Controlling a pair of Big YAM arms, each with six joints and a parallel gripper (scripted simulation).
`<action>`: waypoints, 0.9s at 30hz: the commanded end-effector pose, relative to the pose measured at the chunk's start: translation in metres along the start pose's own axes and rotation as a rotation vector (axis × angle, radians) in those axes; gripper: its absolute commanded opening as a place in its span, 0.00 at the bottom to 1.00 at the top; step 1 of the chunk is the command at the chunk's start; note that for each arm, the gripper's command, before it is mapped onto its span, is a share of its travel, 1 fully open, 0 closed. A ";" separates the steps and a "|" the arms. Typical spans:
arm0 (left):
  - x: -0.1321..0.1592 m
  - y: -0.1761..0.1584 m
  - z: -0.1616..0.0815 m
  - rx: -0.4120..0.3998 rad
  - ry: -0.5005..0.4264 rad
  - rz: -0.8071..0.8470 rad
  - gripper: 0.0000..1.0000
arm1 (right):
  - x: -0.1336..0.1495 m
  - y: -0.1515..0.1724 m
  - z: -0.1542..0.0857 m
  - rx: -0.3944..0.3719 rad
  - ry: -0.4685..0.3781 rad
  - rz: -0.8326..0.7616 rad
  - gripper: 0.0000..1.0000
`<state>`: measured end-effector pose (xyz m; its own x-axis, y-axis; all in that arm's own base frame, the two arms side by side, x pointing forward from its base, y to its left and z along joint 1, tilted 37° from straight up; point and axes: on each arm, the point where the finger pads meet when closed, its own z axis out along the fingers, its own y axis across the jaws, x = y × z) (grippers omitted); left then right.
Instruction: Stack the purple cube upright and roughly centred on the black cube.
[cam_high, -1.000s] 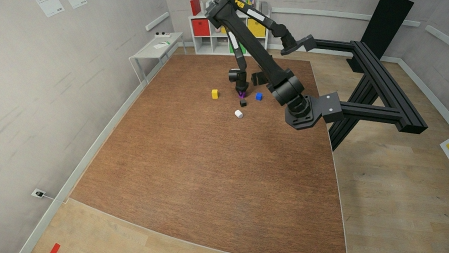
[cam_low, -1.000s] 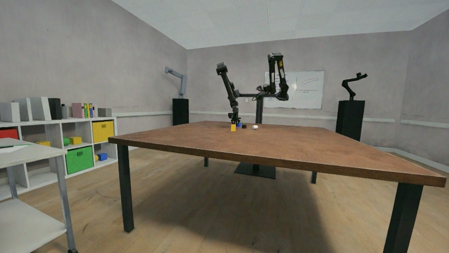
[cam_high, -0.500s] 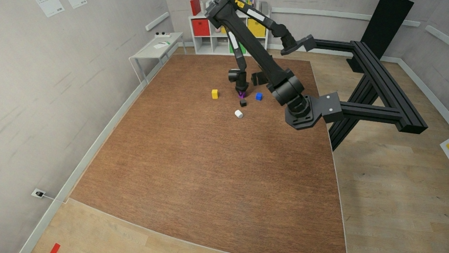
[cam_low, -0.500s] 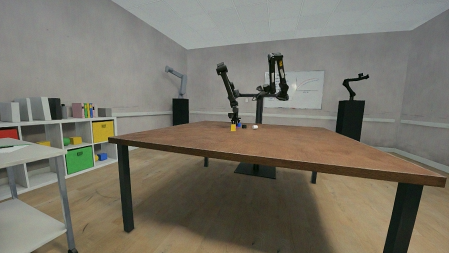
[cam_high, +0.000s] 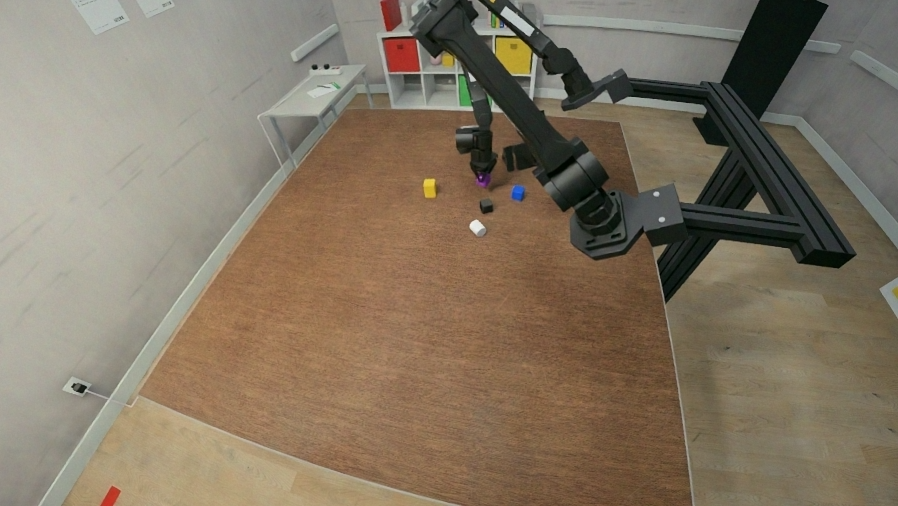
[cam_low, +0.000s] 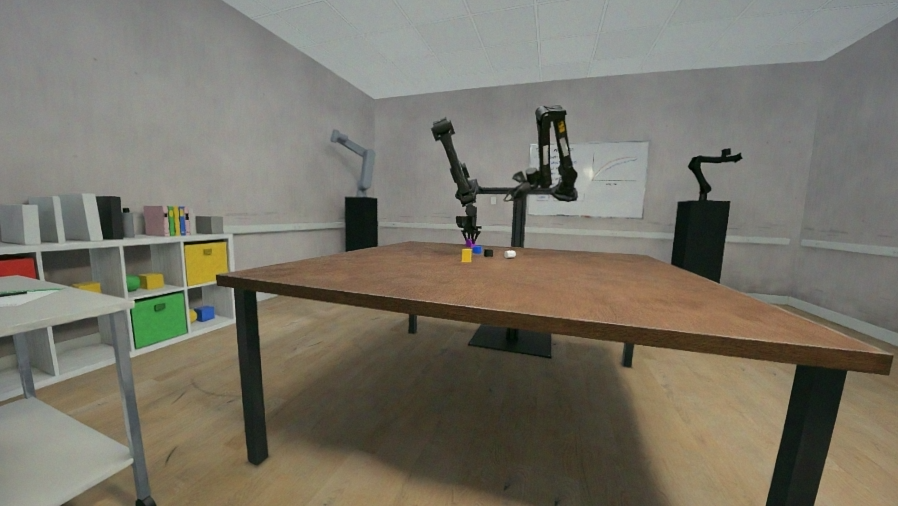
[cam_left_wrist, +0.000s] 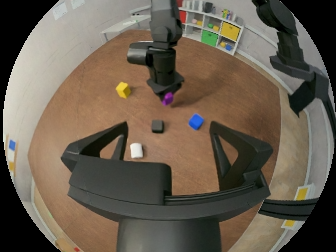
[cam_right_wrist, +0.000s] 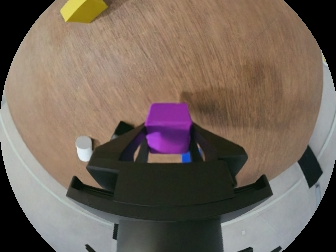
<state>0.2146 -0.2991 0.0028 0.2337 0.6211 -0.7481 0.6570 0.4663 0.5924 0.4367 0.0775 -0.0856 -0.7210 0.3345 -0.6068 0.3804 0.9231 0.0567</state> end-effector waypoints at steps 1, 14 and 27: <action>-0.004 0.004 0.000 -0.014 -0.015 -0.017 1.00 | 0.008 0.002 -0.030 -0.003 0.013 0.011 0.35; -0.004 0.004 0.000 -0.014 -0.015 -0.017 1.00 | 0.042 0.048 -0.085 0.005 0.020 0.029 0.35; -0.004 0.004 0.000 -0.014 -0.015 -0.017 1.00 | 0.063 0.082 -0.083 -0.003 -0.003 -0.020 0.35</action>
<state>0.2146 -0.2991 0.0028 0.2337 0.6211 -0.7481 0.6570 0.4663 0.5924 0.3736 0.1900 -0.0474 -0.7281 0.3082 -0.6123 0.3520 0.9346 0.0519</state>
